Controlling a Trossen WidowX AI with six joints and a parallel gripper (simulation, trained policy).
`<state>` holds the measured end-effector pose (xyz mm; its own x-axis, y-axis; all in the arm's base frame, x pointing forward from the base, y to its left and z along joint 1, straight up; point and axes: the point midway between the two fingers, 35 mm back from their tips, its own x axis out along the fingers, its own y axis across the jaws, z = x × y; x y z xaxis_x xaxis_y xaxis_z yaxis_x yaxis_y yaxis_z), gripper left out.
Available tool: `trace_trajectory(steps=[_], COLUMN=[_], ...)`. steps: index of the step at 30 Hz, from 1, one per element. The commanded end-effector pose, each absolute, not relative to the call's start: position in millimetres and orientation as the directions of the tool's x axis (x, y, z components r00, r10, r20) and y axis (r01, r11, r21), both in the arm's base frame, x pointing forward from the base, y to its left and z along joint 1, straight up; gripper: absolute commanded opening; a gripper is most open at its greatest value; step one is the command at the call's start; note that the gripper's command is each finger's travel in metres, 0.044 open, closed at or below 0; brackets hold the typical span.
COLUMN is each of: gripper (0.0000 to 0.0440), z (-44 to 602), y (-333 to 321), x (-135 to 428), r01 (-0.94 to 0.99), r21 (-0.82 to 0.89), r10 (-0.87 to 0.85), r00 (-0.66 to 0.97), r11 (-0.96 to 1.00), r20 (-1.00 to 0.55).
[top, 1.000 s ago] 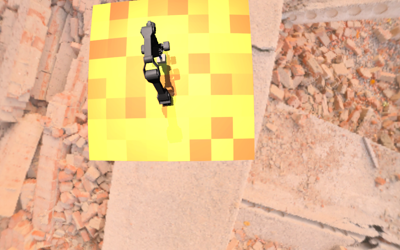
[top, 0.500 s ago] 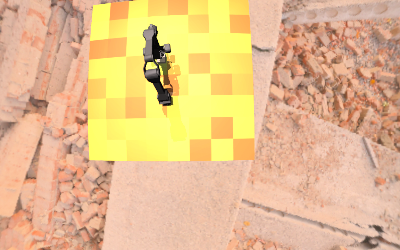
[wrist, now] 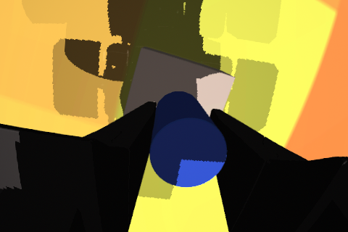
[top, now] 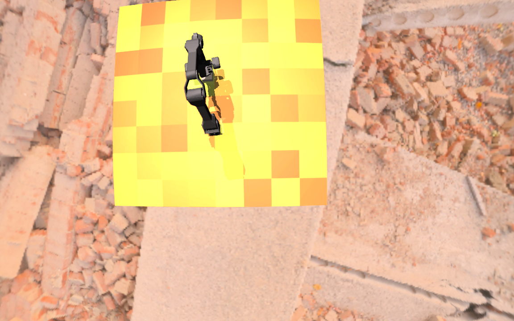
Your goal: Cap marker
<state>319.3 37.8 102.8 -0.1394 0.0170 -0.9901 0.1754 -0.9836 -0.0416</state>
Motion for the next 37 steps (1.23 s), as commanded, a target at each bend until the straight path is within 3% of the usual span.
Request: trace_trajectory(steps=[1,10,20,37], gripper=[0.0122,0.0191,0.0432,0.0440], z=[92.6,95.9,102.3,146.1], y=[36.7,36.3,35.4,31.7], x=[304.2,295.9,289.1,298.8], r01=[0.178,0.182,0.199,0.202], r21=[-0.052,-0.062,-0.060,-0.037], r10=[0.015,0.019,0.019,0.026], r00=[-0.206,-0.226,-0.202,-0.057], r11=[-0.983,-0.981,-0.978,-0.979], r20=[-0.978,-0.974,-0.979,-0.998])
